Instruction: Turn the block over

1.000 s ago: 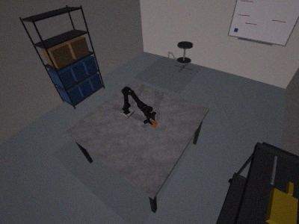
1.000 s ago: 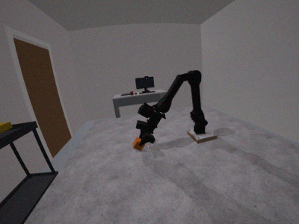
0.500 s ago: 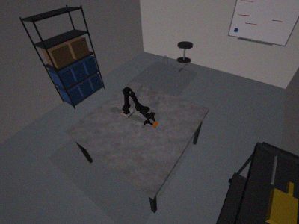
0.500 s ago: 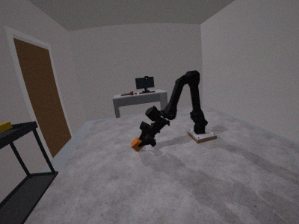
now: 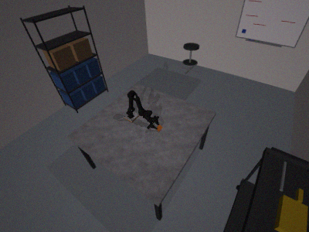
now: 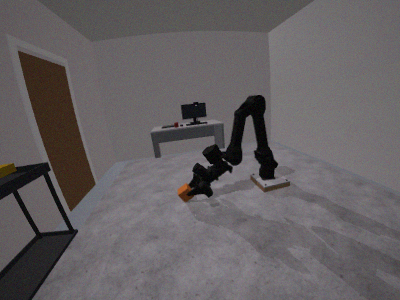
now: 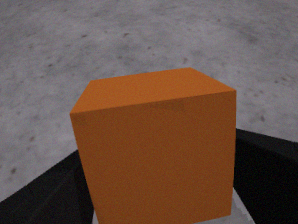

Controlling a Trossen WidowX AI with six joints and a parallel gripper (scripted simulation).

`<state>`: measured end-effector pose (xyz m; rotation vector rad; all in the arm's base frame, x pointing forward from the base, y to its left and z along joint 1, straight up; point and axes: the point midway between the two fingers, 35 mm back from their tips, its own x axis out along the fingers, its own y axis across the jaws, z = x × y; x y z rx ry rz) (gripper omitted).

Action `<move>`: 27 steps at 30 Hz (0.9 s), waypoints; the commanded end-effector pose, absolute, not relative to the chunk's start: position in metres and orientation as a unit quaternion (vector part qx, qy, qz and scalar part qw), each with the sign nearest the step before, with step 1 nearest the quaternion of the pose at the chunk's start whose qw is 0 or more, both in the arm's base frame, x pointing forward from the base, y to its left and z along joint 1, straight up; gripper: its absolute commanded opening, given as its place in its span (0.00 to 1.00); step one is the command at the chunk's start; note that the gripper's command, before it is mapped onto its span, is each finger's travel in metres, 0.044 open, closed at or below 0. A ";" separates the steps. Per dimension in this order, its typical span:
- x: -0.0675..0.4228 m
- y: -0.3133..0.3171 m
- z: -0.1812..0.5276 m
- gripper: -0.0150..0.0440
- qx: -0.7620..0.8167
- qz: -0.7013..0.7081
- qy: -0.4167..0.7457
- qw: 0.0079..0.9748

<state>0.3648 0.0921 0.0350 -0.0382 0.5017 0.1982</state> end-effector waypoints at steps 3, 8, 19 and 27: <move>0.365 0.091 0.038 0.25 -0.021 0.096 0.236 0.967; 0.365 0.091 0.038 0.25 -0.021 0.096 0.236 0.967; 0.365 0.091 0.038 0.57 -0.021 0.096 0.236 0.967; 0.365 0.091 0.038 0.92 -0.021 0.096 0.236 0.967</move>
